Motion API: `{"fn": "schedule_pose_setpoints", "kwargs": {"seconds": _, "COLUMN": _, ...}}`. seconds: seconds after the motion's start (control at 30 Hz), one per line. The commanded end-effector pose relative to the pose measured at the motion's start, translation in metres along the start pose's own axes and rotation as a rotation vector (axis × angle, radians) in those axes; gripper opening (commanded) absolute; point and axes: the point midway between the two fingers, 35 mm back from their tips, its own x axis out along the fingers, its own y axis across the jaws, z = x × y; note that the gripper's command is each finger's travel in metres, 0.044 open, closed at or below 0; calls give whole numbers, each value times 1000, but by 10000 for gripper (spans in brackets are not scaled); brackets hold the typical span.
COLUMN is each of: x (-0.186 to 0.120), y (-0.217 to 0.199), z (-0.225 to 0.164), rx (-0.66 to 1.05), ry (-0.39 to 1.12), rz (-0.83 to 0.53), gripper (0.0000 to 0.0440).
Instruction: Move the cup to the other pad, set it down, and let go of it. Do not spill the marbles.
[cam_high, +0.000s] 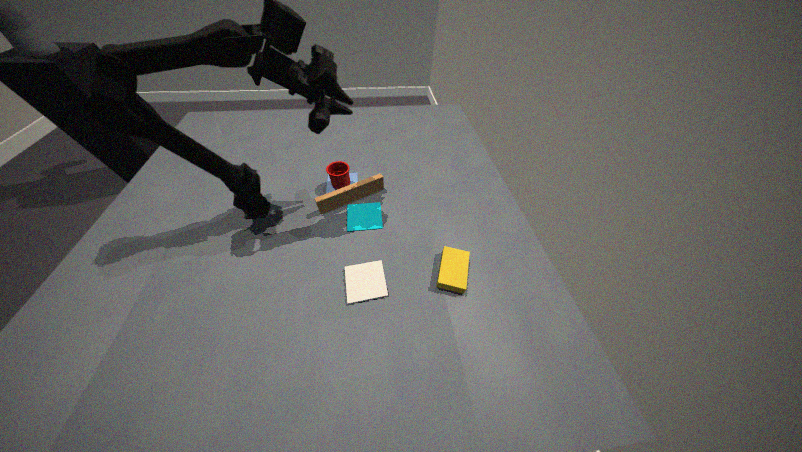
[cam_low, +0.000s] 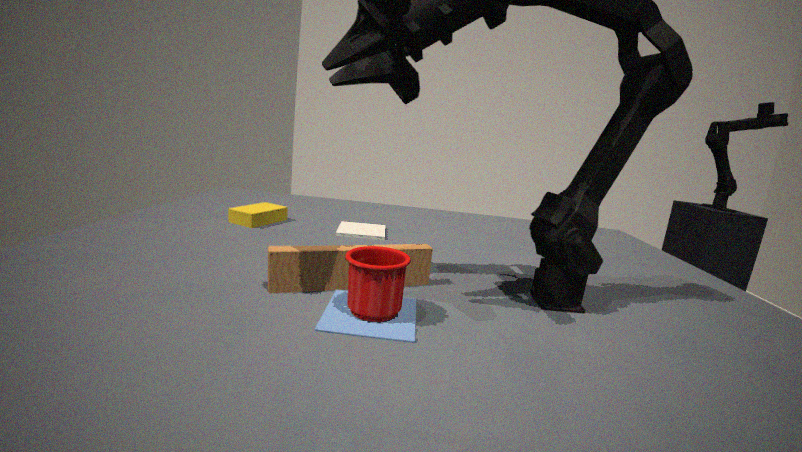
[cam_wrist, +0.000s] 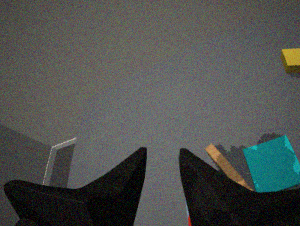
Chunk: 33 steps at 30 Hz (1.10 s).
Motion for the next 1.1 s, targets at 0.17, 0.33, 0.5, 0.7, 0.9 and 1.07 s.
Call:
{"fn": "schedule_pose_setpoints", "kwargs": {"seconds": 0.17, "x": 4, "y": 7, "z": -12, "rx": 109, "ry": 122, "rz": -49, "gripper": 121}}
{"fn": "schedule_pose_setpoints", "kwargs": {"seconds": 0.33, "x": 5, "y": 9, "z": -19, "rx": 170, "ry": 185, "rz": -89, "gripper": 124}}
{"fn": "schedule_pose_setpoints", "kwargs": {"seconds": 0.5, "x": 6, "y": 10, "z": -26, "rx": 227, "ry": 244, "rz": -136, "gripper": 128}}
{"fn": "schedule_pose_setpoints", "kwargs": {"seconds": 0.7, "x": 6, "y": 9, "z": -34, "rx": 287, "ry": 308, "rz": -200, "gripper": 129}}
{"fn": "schedule_pose_setpoints", "kwargs": {"seconds": 0.9, "x": 8, "y": 6, "z": -41, "rx": 335, "ry": 365, "rz": -272, "gripper": 123}}
{"fn": "schedule_pose_setpoints", "kwargs": {"seconds": 1.07, "x": 10, "y": 0, "z": -48, "rx": 361, "ry": 407, "rz": -337, "gripper": 118}}
